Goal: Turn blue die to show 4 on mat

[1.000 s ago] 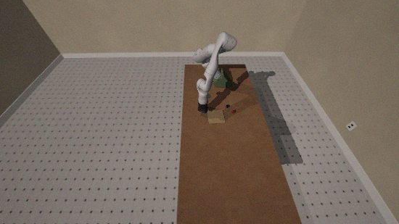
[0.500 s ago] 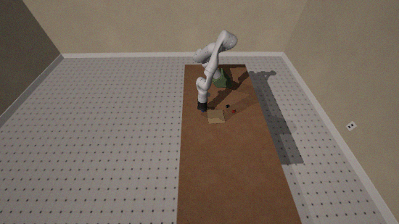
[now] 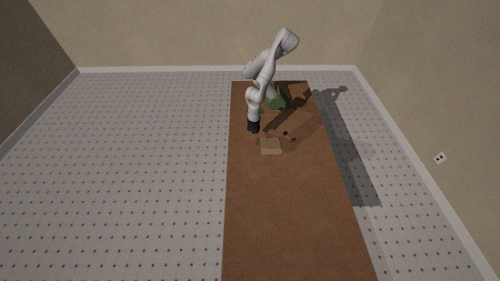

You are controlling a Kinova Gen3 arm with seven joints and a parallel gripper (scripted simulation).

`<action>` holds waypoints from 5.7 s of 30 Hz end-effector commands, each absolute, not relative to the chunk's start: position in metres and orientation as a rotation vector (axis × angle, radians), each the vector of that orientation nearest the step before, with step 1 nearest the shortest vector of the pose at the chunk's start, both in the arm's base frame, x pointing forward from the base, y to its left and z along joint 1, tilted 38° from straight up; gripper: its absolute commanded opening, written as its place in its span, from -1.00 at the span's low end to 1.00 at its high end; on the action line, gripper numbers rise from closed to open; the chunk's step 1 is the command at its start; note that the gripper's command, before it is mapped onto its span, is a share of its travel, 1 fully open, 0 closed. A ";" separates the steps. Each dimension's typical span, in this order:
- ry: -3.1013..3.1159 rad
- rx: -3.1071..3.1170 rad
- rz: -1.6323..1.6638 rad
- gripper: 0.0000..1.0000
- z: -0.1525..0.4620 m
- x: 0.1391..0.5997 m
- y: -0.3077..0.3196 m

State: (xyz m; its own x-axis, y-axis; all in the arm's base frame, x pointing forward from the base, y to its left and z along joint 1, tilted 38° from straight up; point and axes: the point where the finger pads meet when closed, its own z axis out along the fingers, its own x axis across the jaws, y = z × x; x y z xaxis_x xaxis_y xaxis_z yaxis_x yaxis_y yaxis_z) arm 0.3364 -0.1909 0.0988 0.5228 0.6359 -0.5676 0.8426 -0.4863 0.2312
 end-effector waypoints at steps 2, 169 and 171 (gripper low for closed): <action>1.227 2.266 -0.548 -0.19 0.106 0.344 -0.179; 0.852 1.376 0.072 -0.19 -0.024 0.391 -0.154; 0.852 1.376 0.072 -0.19 -0.024 0.391 -0.154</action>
